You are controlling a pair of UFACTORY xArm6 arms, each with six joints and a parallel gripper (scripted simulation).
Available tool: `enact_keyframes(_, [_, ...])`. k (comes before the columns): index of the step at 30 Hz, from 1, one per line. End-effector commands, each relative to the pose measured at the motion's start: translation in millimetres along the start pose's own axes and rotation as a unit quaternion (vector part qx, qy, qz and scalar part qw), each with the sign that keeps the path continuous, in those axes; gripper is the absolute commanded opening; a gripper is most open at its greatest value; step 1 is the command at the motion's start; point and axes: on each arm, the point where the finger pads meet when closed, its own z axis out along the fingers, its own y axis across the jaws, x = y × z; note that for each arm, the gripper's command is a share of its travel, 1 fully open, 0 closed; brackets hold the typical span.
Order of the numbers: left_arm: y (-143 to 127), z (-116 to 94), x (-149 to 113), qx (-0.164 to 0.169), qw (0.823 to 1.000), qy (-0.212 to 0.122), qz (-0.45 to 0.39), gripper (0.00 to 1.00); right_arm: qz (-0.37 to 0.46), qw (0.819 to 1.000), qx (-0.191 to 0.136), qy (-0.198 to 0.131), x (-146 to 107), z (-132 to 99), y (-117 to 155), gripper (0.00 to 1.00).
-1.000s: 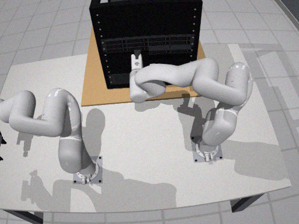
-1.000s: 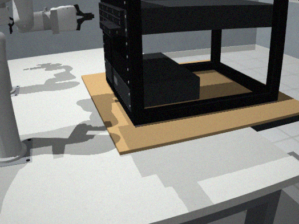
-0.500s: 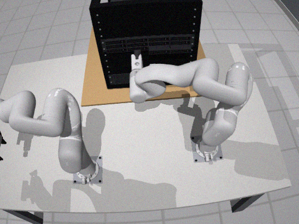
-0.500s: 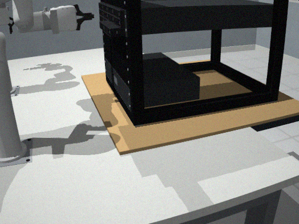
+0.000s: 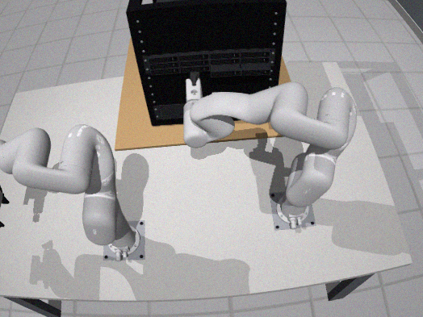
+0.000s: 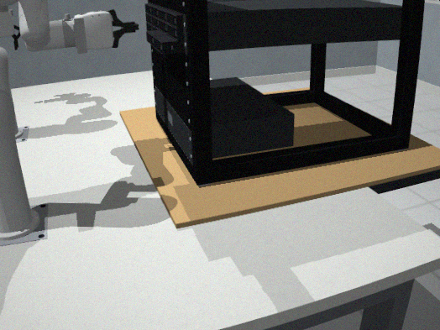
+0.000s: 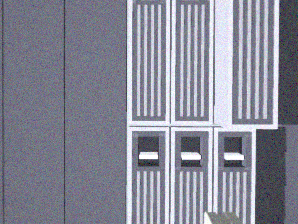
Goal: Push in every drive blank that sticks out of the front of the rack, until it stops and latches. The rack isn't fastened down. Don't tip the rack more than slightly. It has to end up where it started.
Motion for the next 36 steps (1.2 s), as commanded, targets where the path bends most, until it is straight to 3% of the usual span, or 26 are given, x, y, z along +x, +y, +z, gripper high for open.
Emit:
enact_keyframes(1, [0.0, -1.7, 1.0, 0.0, 1.0, 0.002, 0.0, 1.0, 0.001, 1.0, 0.001, 0.0, -0.5, 0.1, 16.2, 0.0])
enact_keyframes(36, [0.0, -1.7, 1.0, 0.0, 1.0, 0.002, 0.0, 1.0, 0.001, 1.0, 0.001, 0.0, -0.5, 7.1, 18.4, 0.0])
